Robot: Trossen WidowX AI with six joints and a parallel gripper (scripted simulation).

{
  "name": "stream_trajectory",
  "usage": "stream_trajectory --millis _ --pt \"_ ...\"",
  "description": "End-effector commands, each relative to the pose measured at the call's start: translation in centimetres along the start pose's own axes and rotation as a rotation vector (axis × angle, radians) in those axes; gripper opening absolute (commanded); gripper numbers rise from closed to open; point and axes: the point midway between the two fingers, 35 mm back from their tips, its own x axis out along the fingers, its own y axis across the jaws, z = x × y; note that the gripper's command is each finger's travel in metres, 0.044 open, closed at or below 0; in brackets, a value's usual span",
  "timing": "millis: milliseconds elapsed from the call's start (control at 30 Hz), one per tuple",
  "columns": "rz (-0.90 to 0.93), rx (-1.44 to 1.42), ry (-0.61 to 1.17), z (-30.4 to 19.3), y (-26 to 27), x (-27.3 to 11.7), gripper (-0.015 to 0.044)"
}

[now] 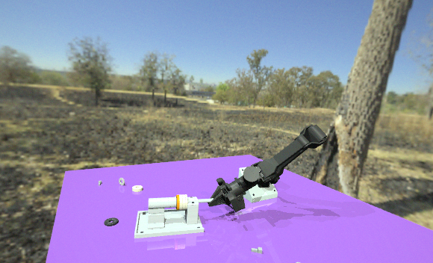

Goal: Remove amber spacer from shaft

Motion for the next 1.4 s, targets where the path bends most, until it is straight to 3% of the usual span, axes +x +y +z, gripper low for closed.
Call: stream_trajectory --millis 0,1367 --pt "-0.002 0.002 -0.002 0.10 -0.03 -0.06 0.0000" --pt "-0.002 0.003 -0.003 0.36 -0.03 -0.51 0.0000"
